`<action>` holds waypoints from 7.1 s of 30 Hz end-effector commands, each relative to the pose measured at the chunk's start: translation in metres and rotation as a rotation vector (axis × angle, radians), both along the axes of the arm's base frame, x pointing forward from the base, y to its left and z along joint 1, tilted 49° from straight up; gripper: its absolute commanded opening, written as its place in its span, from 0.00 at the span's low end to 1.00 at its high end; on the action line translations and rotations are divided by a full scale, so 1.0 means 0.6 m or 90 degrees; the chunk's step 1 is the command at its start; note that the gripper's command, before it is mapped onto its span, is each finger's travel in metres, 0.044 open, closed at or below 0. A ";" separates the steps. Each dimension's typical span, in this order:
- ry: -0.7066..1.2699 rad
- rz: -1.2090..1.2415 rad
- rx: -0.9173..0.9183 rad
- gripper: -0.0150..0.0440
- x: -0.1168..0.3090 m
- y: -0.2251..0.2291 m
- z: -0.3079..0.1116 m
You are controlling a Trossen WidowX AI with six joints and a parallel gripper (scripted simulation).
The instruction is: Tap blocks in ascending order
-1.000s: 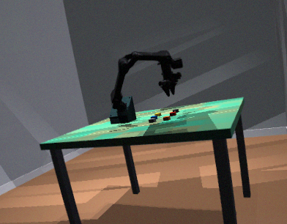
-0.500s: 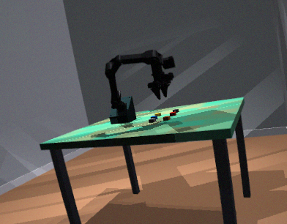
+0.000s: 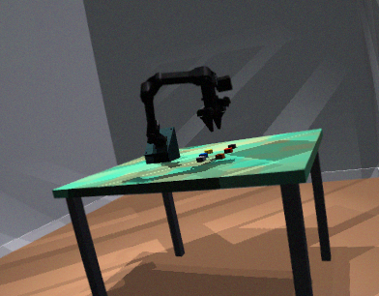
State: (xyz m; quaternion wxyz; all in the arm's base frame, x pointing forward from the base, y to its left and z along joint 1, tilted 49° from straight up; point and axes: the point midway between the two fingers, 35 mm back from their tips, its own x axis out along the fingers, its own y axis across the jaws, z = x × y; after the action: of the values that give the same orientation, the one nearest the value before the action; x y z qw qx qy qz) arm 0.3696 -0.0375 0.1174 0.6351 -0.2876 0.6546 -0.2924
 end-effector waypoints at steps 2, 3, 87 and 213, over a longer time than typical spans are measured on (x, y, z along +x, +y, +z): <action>0.004 0.004 0.000 0.93 -0.001 0.001 0.000; 0.004 0.004 0.000 0.93 -0.001 0.001 0.000; 0.004 0.004 0.004 0.29 -0.019 0.154 -0.166; 0.004 0.004 -0.002 0.29 -0.004 -0.097 -0.085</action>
State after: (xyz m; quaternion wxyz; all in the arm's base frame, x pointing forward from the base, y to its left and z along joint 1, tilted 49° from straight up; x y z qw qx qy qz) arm 0.3656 -0.1002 0.0609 0.6300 -0.2949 0.6578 -0.2887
